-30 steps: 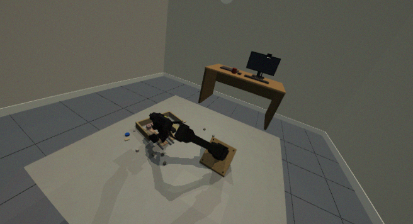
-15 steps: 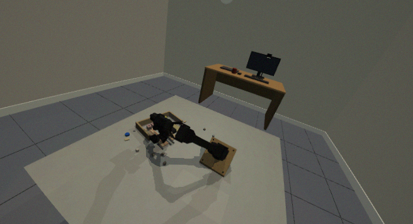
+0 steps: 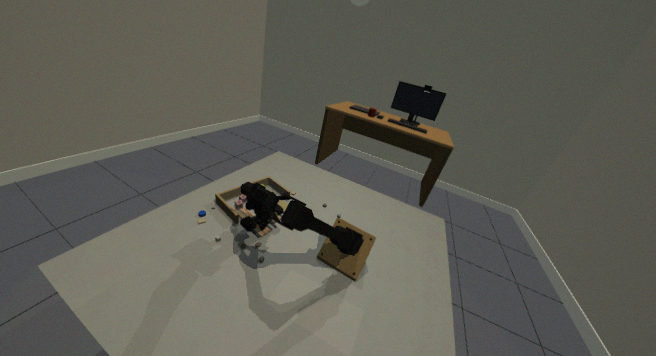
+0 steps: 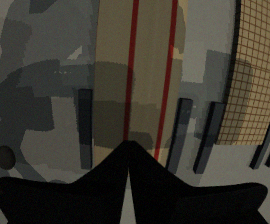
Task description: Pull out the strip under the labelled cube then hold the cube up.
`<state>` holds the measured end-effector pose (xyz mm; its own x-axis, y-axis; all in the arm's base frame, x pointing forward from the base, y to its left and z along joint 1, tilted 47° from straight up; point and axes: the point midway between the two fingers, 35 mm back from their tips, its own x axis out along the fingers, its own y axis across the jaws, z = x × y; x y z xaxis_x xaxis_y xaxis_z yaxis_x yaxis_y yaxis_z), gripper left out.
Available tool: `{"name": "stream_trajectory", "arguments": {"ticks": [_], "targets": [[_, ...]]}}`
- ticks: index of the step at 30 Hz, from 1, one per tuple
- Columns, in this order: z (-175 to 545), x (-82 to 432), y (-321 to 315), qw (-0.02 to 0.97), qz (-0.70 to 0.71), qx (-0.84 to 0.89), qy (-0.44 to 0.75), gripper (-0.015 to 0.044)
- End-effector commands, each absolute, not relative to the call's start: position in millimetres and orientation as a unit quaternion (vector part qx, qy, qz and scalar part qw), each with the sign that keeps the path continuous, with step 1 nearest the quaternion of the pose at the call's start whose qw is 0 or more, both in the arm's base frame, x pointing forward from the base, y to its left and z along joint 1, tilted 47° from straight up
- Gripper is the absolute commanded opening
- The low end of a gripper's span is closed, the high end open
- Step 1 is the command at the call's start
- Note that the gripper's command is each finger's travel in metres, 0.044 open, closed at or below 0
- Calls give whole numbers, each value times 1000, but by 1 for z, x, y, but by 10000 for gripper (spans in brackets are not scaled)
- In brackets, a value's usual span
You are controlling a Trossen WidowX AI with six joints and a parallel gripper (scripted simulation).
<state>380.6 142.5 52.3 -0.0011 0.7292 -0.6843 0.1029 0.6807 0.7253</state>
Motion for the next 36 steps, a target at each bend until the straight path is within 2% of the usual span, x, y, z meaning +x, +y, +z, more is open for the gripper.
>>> {"name": "stream_trajectory", "arguments": {"ticks": [1, 36], "targets": [[49, 370, 145, 627, 244, 315, 669, 0], [53, 317, 150, 626, 244, 315, 670, 0]]}}
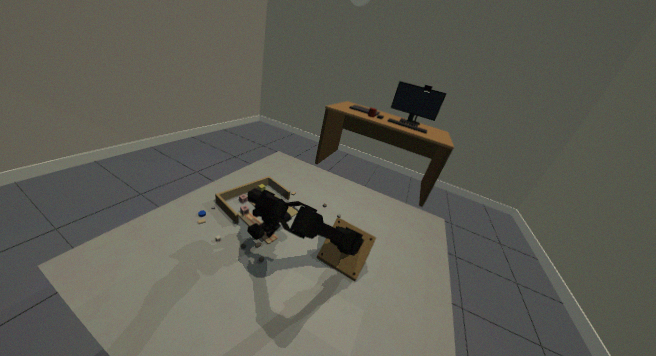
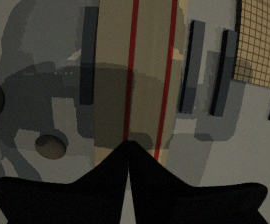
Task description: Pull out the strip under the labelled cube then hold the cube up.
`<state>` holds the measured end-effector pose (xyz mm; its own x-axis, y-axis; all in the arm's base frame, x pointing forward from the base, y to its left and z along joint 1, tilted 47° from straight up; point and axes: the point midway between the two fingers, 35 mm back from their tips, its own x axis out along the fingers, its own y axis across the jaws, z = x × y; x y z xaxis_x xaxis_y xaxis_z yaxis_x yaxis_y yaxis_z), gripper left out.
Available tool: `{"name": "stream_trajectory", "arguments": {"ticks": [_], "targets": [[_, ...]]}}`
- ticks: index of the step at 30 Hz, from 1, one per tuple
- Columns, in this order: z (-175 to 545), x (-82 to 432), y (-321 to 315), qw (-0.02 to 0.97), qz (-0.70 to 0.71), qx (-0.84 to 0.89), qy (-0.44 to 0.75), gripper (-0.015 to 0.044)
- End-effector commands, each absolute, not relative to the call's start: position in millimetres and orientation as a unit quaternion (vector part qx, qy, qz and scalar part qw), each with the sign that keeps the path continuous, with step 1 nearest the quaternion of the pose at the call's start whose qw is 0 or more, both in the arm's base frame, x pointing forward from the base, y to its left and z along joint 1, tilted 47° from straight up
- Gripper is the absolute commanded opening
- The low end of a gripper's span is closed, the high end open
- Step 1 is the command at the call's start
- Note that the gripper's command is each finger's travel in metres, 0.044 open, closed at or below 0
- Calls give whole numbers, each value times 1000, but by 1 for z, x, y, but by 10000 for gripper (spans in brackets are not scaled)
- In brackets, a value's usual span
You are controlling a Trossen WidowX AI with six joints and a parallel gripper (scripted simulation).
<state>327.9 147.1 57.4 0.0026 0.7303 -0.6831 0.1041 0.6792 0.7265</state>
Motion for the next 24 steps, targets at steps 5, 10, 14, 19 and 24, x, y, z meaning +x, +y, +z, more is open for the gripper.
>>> {"name": "stream_trajectory", "arguments": {"ticks": [5, 10, 14, 19, 24], "targets": [[54, 310, 150, 626, 244, 315, 670, 0], [55, 302, 151, 626, 244, 315, 671, 0], [55, 296, 151, 626, 244, 315, 671, 0], [56, 288, 152, 625, 244, 315, 671, 0], [57, 280, 153, 625, 244, 315, 671, 0]]}}
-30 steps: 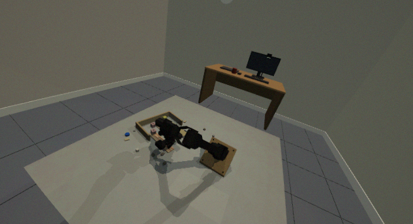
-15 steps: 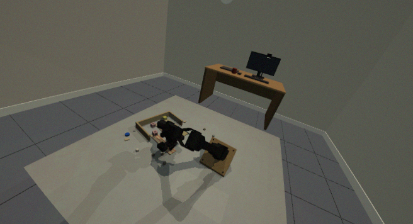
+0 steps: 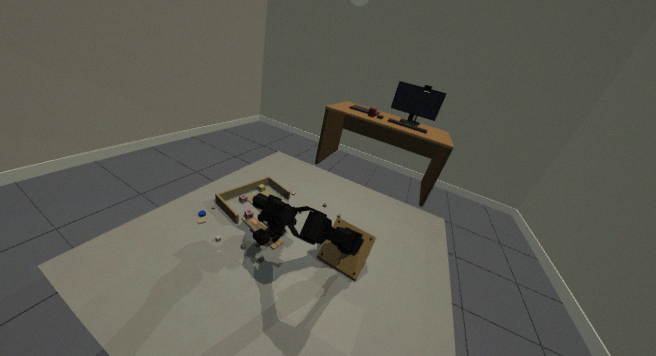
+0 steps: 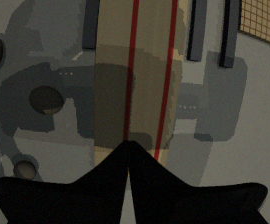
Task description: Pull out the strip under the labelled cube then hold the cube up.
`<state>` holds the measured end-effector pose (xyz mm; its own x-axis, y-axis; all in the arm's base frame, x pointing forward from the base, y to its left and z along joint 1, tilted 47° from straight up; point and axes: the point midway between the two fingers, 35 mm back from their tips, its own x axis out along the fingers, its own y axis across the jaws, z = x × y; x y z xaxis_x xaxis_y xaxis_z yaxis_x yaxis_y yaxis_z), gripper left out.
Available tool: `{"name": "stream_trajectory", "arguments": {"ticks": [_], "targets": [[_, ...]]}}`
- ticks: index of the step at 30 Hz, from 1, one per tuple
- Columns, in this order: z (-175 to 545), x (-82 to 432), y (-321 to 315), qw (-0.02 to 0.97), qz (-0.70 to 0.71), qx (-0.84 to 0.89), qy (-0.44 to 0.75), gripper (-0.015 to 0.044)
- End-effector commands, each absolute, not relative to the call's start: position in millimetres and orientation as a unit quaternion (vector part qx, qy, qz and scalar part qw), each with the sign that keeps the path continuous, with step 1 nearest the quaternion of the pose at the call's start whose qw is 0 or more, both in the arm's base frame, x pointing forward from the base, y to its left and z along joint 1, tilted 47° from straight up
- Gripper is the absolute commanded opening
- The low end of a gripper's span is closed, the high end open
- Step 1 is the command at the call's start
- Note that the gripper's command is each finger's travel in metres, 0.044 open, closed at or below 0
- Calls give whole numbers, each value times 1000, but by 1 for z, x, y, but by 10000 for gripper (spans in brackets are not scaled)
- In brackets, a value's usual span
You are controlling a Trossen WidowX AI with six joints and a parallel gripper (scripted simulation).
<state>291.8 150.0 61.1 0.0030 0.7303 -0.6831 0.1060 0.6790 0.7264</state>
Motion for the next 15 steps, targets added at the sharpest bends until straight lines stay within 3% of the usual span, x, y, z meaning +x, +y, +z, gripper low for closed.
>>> {"name": "stream_trajectory", "arguments": {"ticks": [1, 15], "targets": [[57, 279, 153, 625, 244, 315, 671, 0], [59, 258, 154, 625, 244, 316, 671, 0]]}}
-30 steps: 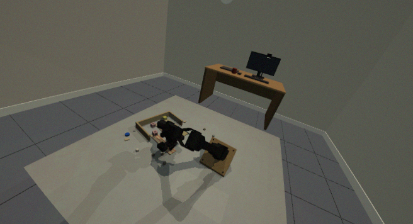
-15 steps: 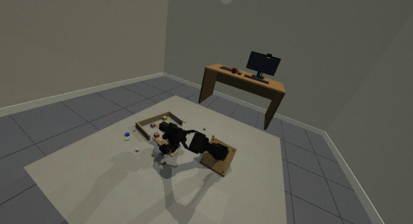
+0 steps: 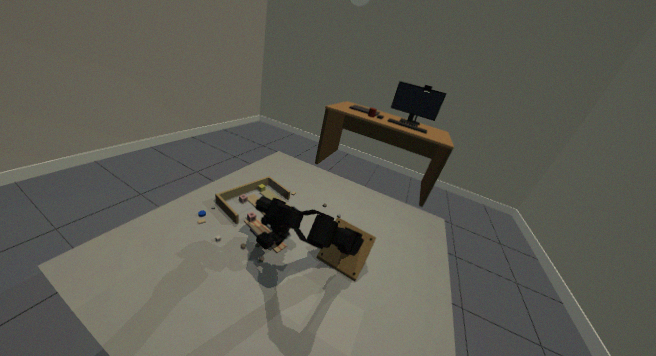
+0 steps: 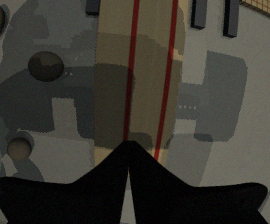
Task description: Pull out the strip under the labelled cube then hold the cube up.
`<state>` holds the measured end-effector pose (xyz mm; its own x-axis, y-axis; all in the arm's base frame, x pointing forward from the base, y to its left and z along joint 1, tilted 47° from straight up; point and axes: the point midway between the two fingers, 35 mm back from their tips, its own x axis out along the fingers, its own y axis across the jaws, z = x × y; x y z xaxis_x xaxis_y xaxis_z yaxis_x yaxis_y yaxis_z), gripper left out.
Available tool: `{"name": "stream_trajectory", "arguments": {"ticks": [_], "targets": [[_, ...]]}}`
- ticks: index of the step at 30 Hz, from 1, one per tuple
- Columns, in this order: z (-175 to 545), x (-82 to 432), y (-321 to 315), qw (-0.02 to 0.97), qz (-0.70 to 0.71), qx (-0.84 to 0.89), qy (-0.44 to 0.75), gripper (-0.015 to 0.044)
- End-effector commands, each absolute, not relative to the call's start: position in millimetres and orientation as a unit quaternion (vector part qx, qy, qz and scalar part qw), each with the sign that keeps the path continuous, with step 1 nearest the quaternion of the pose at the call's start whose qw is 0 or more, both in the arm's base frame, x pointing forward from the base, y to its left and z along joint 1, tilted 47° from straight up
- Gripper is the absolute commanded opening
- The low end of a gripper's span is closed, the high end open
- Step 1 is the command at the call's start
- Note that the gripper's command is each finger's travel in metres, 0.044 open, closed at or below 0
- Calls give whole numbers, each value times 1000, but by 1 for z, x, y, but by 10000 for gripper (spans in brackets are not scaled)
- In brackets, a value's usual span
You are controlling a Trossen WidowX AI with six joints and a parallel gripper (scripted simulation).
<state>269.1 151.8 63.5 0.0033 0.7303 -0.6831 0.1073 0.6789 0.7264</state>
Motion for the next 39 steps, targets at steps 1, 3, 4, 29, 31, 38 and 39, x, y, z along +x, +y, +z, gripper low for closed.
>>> {"name": "stream_trajectory", "arguments": {"ticks": [1, 3, 4, 29, 31, 38, 39], "targets": [[60, 256, 154, 625, 244, 316, 671, 0], [60, 253, 155, 625, 244, 316, 671, 0], [60, 252, 155, 625, 244, 316, 671, 0], [88, 241, 131, 627, 243, 315, 670, 0], [94, 241, 125, 625, 243, 315, 672, 0], [91, 252, 124, 610, 211, 344, 682, 79], [90, 257, 124, 603, 198, 356, 686, 105]]}}
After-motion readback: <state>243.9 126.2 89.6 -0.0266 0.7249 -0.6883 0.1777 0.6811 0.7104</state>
